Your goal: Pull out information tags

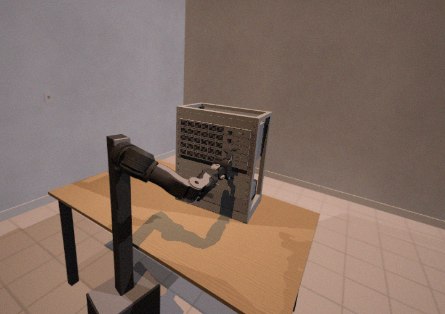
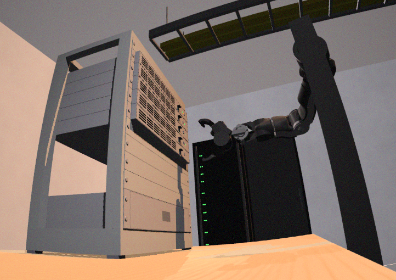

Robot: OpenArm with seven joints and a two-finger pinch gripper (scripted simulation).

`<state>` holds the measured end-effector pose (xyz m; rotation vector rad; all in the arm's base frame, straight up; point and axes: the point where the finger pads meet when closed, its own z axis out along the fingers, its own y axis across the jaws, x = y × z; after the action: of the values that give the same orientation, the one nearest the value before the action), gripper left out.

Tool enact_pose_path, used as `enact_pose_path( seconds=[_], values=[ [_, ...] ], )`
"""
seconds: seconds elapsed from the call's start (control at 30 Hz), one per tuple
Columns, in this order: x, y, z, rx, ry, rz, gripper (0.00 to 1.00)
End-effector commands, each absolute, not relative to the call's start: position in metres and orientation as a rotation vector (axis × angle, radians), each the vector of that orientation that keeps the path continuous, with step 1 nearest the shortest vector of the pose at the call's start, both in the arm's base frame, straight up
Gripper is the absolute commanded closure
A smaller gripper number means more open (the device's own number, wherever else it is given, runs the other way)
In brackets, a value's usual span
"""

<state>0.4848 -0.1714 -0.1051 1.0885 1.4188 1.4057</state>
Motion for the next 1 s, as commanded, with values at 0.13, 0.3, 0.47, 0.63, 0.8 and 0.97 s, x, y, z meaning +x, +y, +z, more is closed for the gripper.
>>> enact_pose_path(
  seconds=[0.13,0.3,0.47,0.63,0.8,0.97],
  values=[
    [0.501,-0.172,-0.109,1.050,1.424,1.426,0.00],
    [0.508,-0.174,-0.112,1.050,1.423,1.424,0.00],
    [0.510,-0.175,-0.113,1.053,1.419,1.419,0.00],
    [0.510,-0.175,-0.113,1.052,1.419,1.420,0.00],
    [0.510,-0.175,-0.113,1.052,1.419,1.420,0.00],
    [0.510,-0.175,-0.113,1.052,1.419,1.420,0.00]
  ],
)
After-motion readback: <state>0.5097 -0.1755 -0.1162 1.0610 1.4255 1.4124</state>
